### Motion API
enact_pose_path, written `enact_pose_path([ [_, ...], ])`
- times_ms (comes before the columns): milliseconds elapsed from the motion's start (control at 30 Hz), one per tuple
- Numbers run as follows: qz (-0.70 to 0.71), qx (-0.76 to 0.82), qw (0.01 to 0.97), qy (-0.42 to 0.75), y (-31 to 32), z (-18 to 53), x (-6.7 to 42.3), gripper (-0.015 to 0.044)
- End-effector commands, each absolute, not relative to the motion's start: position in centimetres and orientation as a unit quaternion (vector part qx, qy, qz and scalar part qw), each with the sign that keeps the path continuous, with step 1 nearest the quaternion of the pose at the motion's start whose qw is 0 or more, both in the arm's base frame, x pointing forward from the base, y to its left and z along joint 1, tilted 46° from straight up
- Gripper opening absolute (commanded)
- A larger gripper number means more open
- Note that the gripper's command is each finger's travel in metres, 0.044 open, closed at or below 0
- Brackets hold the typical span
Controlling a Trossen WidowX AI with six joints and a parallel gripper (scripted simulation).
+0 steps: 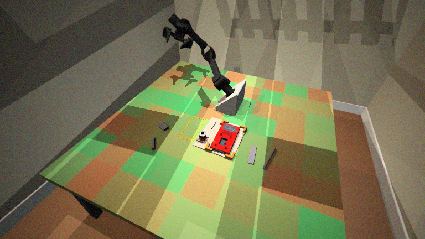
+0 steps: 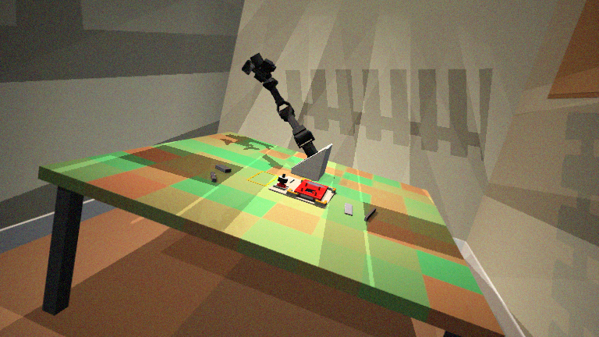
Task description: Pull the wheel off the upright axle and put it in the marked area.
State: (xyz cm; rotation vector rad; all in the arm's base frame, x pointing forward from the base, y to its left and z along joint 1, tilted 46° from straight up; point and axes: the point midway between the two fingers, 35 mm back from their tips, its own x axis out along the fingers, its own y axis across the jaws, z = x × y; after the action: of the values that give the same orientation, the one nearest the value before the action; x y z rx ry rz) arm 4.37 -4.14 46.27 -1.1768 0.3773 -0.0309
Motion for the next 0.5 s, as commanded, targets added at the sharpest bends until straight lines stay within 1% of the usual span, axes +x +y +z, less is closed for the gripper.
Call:
enact_pose_path([
  [0, -0.014, -0.548, 0.817, 0.177, -4.1, 46.3, 4.5, 0.0374],
  [100, -0.013, -0.511, 0.840, 0.182, -3.8, 46.3, 6.2, 0.0300],
  [267, -0.023, -0.412, 0.882, 0.226, -3.6, 45.5, 10.7, 0.0300],
  [400, -0.066, -0.273, 0.911, 0.303, -3.9, 43.2, 16.8, 0.0300],
  [467, -0.090, -0.220, 0.914, 0.329, -4.0, 42.0, 19.0, 0.0300],
])
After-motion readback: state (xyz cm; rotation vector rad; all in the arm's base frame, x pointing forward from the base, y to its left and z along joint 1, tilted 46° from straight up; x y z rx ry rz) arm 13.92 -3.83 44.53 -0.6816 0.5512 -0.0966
